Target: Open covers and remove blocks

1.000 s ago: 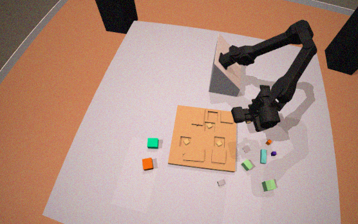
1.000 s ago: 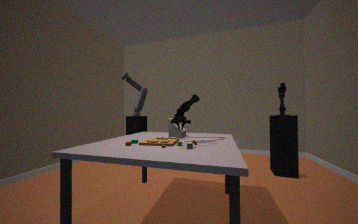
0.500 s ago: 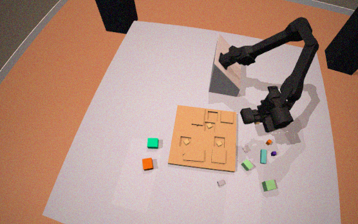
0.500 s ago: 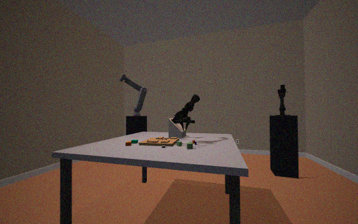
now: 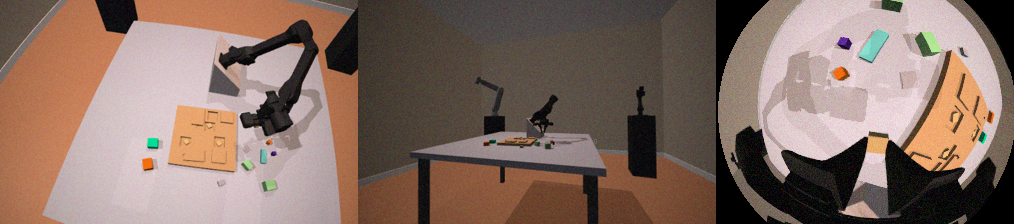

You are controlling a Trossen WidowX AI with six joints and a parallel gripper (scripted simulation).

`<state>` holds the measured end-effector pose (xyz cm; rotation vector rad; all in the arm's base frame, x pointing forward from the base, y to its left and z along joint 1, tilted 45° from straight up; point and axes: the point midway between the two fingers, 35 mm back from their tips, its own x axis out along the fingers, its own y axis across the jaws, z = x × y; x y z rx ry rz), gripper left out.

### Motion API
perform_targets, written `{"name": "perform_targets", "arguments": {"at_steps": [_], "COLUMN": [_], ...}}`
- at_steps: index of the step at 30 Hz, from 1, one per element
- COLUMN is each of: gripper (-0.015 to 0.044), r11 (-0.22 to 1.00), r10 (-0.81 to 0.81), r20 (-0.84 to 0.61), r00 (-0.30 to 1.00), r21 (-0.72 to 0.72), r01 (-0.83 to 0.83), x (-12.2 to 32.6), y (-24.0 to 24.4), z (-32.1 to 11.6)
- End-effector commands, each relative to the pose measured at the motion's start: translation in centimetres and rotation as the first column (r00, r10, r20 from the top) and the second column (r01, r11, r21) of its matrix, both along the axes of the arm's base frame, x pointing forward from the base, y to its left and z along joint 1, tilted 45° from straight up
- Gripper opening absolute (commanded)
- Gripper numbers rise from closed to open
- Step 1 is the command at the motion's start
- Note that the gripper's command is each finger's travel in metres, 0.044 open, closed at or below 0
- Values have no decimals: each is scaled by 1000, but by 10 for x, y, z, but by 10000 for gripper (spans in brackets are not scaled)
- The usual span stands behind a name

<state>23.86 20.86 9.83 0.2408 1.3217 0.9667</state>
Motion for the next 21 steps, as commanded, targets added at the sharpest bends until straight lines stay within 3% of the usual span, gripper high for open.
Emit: {"name": "perform_targets", "arguments": {"at_steps": [1,21], "gripper": [80,80], "r11": [1000,1000], "r10": [-2,-2], "r20": [-10,-10], "r00": [1000,1000], "r21": [-10,-10], "r01": [2,2], "x": [-2,-4], "y": [3,26], "z": [-8,-31]}}
